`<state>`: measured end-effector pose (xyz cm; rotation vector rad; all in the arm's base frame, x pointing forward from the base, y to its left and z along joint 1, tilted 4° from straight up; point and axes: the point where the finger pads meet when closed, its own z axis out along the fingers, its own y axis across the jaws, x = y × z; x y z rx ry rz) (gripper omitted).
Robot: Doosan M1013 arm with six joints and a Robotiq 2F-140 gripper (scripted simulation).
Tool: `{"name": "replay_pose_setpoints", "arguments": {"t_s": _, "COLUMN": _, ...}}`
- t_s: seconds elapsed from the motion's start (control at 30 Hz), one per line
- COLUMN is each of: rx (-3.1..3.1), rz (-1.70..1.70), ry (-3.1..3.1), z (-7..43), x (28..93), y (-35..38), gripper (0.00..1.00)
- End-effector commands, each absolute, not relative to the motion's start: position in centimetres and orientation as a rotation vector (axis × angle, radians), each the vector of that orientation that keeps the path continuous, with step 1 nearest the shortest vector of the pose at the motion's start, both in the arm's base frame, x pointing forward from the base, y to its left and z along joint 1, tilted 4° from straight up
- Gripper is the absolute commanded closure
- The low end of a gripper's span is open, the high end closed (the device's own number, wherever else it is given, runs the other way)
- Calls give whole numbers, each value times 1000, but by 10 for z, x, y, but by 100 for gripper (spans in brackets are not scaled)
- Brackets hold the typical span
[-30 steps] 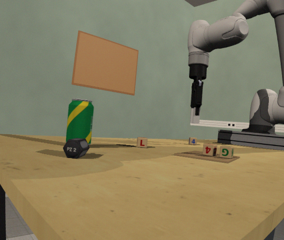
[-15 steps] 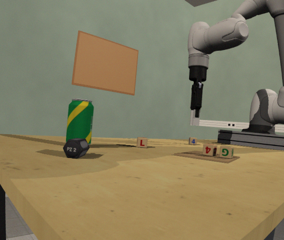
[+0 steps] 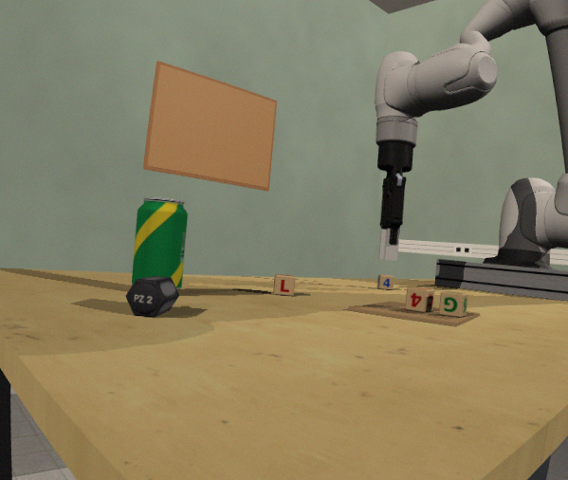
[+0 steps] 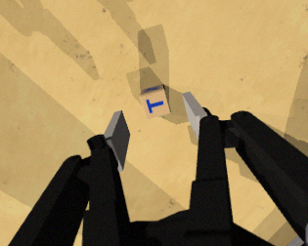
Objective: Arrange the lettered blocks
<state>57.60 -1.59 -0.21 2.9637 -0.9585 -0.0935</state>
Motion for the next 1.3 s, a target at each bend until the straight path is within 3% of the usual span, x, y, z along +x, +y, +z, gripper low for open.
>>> {"name": "replay_pose_setpoints", "arguments": {"t_s": 0.0, "rx": 2965, "rz": -99, "ry": -961, "z": -12, "x": 573, "y": -17, "gripper": 54}}
{"name": "replay_pose_setpoints", "arguments": {"t_s": 1.27, "rx": 2964, "rz": -97, "ry": -961, "z": -27, "x": 573, "y": -18, "gripper": 54}}
